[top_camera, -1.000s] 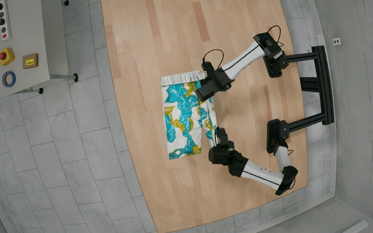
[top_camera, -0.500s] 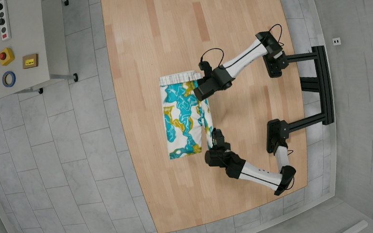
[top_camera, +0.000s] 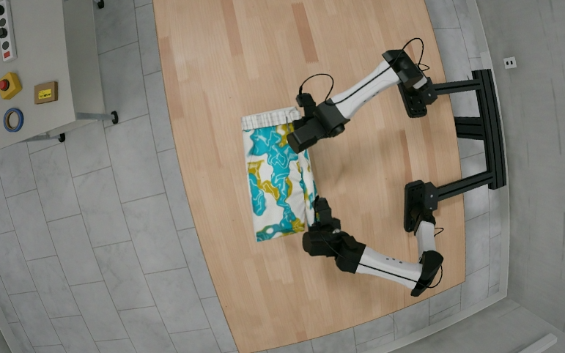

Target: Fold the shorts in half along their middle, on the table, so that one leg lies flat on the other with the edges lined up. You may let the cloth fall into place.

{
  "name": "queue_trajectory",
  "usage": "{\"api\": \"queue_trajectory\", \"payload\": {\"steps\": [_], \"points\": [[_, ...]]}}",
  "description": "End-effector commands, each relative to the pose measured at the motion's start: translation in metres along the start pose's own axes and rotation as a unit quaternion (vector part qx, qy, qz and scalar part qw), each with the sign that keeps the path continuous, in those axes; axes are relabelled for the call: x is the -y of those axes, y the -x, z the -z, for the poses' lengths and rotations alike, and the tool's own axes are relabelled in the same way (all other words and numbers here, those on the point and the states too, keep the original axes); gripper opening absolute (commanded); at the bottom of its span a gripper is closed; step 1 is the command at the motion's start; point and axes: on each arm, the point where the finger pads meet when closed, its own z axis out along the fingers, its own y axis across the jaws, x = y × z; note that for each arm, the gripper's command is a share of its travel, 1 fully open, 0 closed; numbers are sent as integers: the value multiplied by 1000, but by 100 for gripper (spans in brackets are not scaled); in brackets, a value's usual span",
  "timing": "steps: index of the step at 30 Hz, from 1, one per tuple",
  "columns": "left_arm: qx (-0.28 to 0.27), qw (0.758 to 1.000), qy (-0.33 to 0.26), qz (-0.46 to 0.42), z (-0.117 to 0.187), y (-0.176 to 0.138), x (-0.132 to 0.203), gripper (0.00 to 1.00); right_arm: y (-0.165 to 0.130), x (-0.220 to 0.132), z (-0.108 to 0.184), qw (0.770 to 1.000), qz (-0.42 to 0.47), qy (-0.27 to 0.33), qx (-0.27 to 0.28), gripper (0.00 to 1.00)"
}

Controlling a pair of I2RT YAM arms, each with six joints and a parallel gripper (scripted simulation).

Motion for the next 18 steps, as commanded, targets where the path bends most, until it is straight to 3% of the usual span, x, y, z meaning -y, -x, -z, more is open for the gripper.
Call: {"api": "queue_trajectory", "payload": {"steps": [1, 2, 3, 4, 10, 14, 18], "points": [[-5, 999, 32, 11, 21, -12, -18, 0, 11, -17, 23, 999, -20, 27, -1, 0], [-6, 999, 31, 11, 20, -12, -17, 0, 11, -17, 23, 999, -20, 28, -1, 0], [-6, 999, 31, 11, 21, -12, -17, 0, 3, -22, -6, 1000, -7, 20, 1, 0], [-9, 1000, 6, -7, -3, -6, -16, 0, 3, -24, -10, 1000, -8, 19, 1, 0], [-9, 1000, -2, -14, -15, -6, -26, 0, 2, -35, -26, 1000, -12, 17, -2, 0], [-7, 1000, 20, 0, 2, -11, -33, 0, 11, -38, 1, 999, -19, 30, -2, 0], [-7, 1000, 21, 3, 3, -13, -33, 0, 12, -37, 0, 999, -20, 27, -1, 0]]}}
